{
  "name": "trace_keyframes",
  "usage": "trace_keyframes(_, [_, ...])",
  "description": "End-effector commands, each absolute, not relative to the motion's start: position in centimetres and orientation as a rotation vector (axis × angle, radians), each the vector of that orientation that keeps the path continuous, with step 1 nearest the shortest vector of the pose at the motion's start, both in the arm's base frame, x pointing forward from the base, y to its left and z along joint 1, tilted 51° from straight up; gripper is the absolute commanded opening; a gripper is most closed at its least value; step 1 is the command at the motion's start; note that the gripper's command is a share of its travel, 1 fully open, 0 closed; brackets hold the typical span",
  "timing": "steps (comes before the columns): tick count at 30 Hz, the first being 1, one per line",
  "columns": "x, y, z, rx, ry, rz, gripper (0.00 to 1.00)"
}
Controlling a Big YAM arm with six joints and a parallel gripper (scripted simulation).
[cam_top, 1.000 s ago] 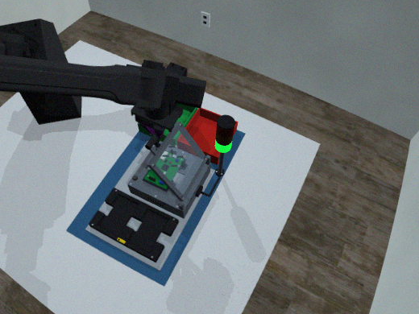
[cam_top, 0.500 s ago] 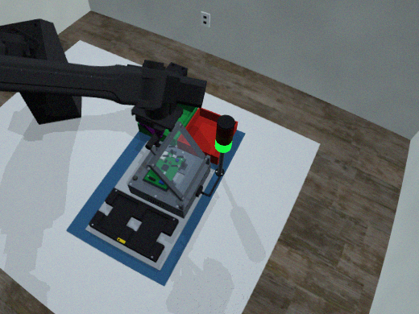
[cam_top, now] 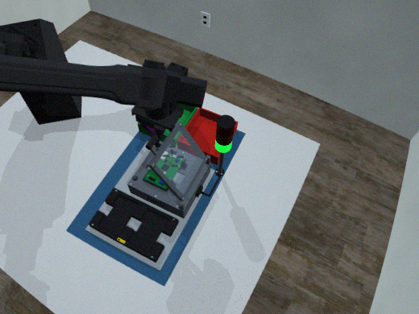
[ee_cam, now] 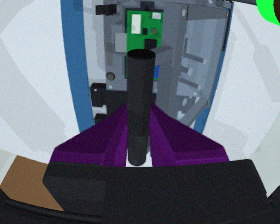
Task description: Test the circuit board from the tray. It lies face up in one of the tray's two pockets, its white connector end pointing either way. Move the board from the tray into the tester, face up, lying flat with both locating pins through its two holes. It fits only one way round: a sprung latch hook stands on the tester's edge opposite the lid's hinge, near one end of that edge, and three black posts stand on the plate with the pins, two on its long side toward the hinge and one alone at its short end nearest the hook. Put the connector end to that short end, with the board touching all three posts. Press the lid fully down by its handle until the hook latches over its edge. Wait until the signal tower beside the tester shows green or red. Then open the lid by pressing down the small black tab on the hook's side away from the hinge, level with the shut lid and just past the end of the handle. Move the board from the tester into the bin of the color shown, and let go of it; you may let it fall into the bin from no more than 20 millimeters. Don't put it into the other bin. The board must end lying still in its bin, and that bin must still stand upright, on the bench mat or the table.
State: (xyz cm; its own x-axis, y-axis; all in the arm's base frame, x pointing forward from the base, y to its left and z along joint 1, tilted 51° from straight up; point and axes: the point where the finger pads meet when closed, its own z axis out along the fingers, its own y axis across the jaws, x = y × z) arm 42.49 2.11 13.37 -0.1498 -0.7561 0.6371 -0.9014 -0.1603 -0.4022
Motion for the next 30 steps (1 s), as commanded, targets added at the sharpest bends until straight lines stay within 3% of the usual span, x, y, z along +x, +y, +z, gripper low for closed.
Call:
trace_keyframes(1, [47.04, 5.72, 18.38, 1.985, -1.94, 1.35, 0.0])
trace_keyframes(30, [47.27, 5.85, 18.33, 1.985, -1.936, 1.345, 0.0])
